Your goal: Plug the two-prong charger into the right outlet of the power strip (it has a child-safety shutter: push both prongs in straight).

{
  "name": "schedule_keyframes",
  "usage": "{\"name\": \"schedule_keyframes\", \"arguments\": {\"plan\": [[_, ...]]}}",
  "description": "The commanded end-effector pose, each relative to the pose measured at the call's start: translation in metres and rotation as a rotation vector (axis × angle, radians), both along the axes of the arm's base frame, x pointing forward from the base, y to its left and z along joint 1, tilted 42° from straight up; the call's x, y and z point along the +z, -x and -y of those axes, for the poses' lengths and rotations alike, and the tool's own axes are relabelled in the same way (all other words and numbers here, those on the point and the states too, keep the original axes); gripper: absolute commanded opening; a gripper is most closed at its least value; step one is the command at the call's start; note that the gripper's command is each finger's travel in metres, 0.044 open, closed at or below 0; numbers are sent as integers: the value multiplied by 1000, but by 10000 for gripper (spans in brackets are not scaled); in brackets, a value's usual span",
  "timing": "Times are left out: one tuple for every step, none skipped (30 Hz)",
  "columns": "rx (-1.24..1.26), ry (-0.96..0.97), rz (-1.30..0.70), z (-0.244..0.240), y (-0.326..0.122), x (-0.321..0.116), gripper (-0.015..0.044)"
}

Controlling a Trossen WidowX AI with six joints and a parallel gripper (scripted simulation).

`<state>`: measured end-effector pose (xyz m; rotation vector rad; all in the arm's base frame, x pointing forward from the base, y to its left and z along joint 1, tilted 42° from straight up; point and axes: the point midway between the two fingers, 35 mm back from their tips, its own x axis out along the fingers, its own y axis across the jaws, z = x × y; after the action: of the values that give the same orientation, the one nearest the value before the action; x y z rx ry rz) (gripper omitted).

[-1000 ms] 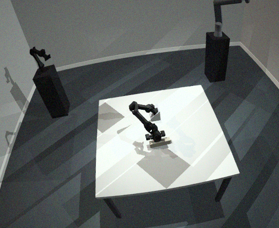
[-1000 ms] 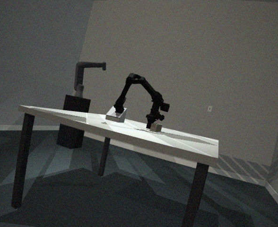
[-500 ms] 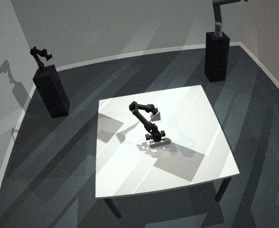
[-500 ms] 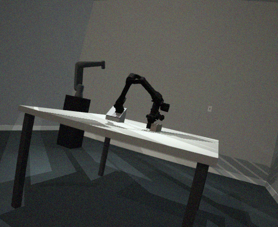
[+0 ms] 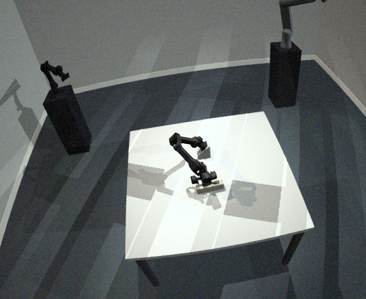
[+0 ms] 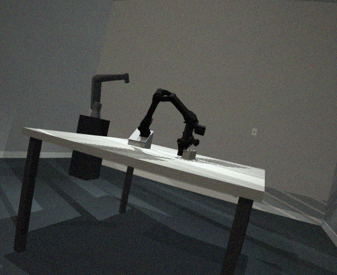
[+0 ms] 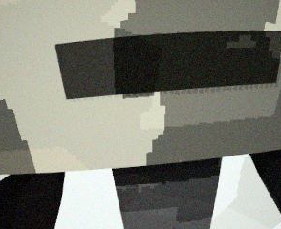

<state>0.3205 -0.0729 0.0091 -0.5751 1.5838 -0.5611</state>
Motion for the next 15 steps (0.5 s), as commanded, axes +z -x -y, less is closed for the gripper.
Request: {"name": "schedule_keyframes", "arguments": {"plan": [[0, 0, 3, 0, 0, 0, 440], [0, 0, 4, 0, 0, 0, 440], [0, 0, 4, 0, 1, 0, 440], [0, 0, 5, 0, 1, 0, 440], [0, 0, 5, 0, 1, 0, 440], [0, 0, 6, 0, 1, 0, 440], [0, 0, 7, 0, 2, 0, 440], [0, 0, 7, 0, 2, 0, 440], [0, 0, 8, 0, 2, 0, 440], [0, 0, 8, 0, 3, 0, 440], [0, 0, 9, 0, 3, 0, 440], [0, 0, 10, 0, 3, 0, 440], [1, 0, 10, 0, 4, 0, 440], [1, 0, 11, 0, 4, 0, 440], [1, 0, 11, 0, 4, 0, 440]]}}
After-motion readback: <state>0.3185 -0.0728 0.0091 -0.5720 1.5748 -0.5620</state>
